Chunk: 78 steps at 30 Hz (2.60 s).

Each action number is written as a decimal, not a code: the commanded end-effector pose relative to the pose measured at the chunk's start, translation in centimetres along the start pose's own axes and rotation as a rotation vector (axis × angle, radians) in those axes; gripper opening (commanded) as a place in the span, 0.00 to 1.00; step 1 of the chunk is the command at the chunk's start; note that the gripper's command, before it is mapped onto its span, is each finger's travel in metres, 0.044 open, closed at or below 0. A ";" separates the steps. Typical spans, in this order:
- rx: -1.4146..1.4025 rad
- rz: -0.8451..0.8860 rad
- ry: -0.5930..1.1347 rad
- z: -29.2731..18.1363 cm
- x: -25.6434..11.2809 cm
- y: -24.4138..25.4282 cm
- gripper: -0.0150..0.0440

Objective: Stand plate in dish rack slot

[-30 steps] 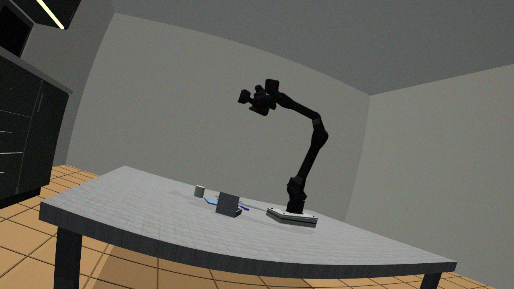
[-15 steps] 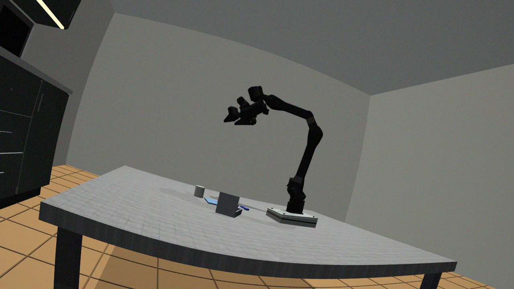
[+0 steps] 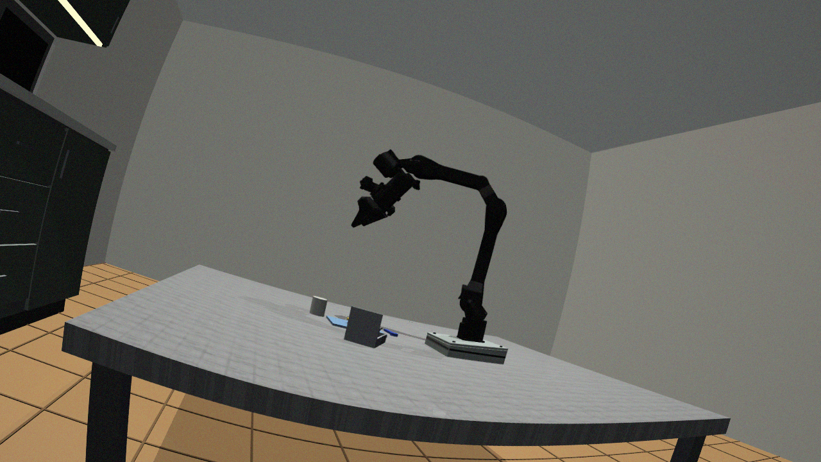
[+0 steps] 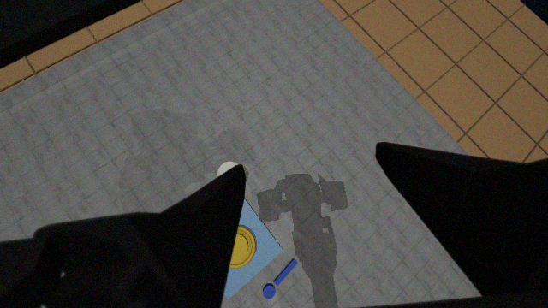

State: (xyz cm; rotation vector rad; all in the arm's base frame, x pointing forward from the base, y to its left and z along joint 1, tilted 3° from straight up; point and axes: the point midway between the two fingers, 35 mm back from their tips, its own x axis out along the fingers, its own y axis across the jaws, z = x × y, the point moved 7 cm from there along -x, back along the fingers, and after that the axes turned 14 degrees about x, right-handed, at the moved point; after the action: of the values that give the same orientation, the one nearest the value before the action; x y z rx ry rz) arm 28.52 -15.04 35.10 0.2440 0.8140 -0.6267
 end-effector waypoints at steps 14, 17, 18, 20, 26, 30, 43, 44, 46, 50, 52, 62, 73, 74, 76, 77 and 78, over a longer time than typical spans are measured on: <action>-0.345 0.155 0.436 -6.3 2.6 4.5 0.93; -0.404 0.185 0.512 -7.4 2.7 5.2 0.93; -0.423 0.195 0.538 -7.8 2.7 5.4 0.93; -0.461 0.215 0.588 -8.6 2.7 5.8 0.93; -0.488 0.230 0.625 -9.1 2.7 6.1 0.93; -0.488 0.230 0.625 -10.7 5.4 6.4 0.93; -0.488 0.230 0.625 -16.4 11.7 6.8 0.93; -0.488 0.230 0.625 -16.4 11.8 6.8 0.93; -0.488 0.230 0.625 -16.6 12.1 6.8 0.93; -0.488 0.230 0.625 -17.0 12.7 6.9 0.93; -0.488 0.230 0.625 -17.1 12.9 6.9 0.93; -0.488 0.230 0.625 -18.1 14.3 7.1 0.93; -0.488 0.230 0.625 -19.1 15.7 7.3 0.93; -0.488 0.230 0.625 -19.2 15.8 7.3 0.93; -0.488 0.230 0.626 -19.4 16.0 7.3 0.93; -0.488 0.230 0.626 -19.5 16.1 7.3 0.93; -0.488 0.230 0.626 -19.6 16.2 7.3 0.93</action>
State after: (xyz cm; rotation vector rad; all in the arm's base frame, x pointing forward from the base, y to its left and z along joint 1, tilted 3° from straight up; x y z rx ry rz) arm 29.67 -7.71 10.30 0.0763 1.4797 -0.1153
